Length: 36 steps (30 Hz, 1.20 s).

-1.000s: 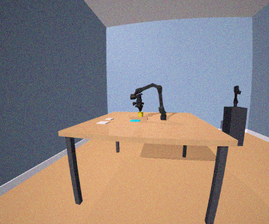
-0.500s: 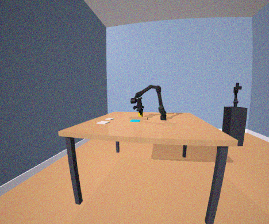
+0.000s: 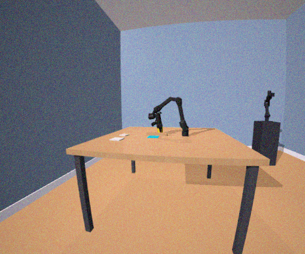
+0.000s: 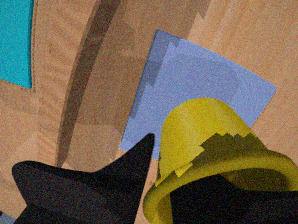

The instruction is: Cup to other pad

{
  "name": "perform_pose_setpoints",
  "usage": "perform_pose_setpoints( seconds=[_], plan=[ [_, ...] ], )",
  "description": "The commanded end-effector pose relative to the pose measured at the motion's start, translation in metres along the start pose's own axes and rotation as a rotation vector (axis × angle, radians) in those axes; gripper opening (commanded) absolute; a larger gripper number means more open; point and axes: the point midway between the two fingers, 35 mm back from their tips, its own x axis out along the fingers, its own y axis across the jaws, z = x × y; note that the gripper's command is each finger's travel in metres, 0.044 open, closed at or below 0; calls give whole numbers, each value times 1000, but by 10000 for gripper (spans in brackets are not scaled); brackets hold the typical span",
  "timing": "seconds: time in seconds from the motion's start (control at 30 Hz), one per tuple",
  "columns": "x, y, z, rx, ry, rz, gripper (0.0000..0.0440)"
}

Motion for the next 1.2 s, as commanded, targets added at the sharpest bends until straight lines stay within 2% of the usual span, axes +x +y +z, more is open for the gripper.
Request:
perform_pose_setpoints(
  seconds=[0.0,0.6,1.17],
  plan=[
    [-6,0,1,-34,-14,6,10],
    [-57,11,13,-133,-104,-10,16],
    [-86,53,42,-218,-207,-37,1]
  ],
)
